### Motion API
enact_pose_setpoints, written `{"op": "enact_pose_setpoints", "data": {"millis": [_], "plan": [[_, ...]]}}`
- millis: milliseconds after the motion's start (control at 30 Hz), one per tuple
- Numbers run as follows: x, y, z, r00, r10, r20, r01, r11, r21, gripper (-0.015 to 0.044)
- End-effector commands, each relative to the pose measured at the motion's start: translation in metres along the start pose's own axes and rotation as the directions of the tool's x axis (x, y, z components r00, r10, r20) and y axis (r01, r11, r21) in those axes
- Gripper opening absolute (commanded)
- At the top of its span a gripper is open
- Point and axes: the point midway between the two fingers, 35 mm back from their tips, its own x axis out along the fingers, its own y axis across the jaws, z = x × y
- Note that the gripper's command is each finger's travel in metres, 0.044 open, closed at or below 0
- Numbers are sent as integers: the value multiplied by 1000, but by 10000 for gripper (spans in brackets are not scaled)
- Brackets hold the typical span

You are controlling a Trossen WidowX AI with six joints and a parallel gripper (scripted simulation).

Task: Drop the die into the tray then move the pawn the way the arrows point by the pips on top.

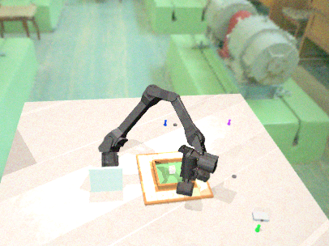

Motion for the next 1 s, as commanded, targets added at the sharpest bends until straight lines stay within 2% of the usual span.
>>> {"op": "enact_pose_setpoints", "data": {"millis": [0,100,300,500,667,967], "plan": [[11,-2,-5,1000,8,-16,-8,1000,16,200],[11,-2,-5,1000,8,-16,-8,1000,16,200],[11,-2,-5,1000,8,-16,-8,1000,16,43],[11,-2,-5,1000,8,-16,-8,1000,16,3],[10,-2,-5,1000,8,-16,-8,1000,16,0],[-44,-4,2,1000,1,-13,-1,1000,17,0]]}}
